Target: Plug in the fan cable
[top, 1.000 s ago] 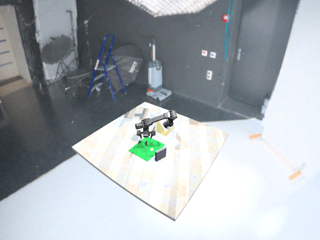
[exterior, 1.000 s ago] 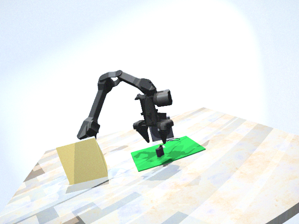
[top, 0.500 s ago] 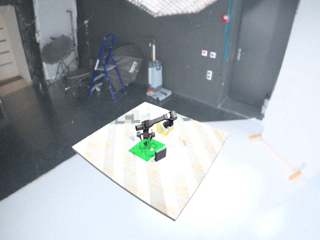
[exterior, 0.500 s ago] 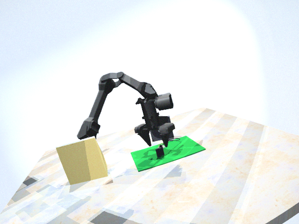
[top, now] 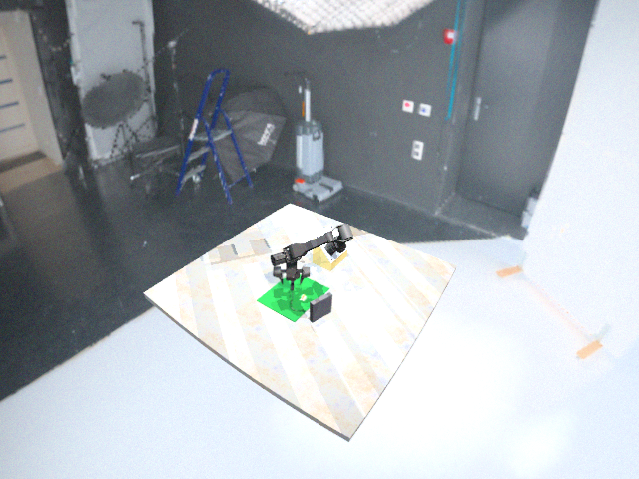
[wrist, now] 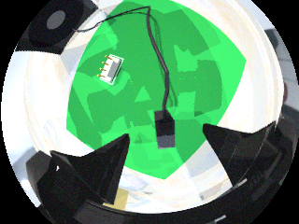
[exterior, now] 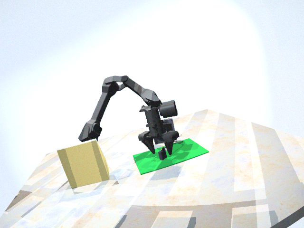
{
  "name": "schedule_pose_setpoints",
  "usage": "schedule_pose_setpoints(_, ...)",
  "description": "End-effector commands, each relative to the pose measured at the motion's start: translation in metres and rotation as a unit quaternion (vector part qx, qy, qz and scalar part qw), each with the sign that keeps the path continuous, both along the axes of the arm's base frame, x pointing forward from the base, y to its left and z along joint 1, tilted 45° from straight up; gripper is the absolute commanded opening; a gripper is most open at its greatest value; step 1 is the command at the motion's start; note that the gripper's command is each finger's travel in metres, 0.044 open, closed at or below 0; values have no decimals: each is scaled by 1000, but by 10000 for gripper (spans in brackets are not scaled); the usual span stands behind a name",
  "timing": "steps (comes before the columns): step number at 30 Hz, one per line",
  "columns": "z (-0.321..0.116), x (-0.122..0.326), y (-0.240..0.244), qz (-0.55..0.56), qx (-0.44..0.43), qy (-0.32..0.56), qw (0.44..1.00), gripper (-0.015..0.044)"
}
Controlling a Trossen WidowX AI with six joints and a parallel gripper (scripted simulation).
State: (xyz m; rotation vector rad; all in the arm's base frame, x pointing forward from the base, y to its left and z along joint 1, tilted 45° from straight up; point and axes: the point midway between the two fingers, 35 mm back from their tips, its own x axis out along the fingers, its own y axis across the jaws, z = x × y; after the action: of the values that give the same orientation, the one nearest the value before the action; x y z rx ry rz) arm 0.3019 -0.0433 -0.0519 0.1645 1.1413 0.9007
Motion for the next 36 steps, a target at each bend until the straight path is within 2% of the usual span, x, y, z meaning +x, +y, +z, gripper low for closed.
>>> schedule_pose_setpoints(1,-6,-2,7,-3,5,4,1000,440)
schedule_pose_setpoints(11,-9,-2,11,-3,5,4,1000,440)
schedule_pose_setpoints(28,-8,0,9,0,1,1,1000,0)
schedule_pose_setpoints(32,-7,0,7,0,1,1,1000,0)
schedule_pose_setpoints(36,25,-6,-24,-3,4,4,1000,0)
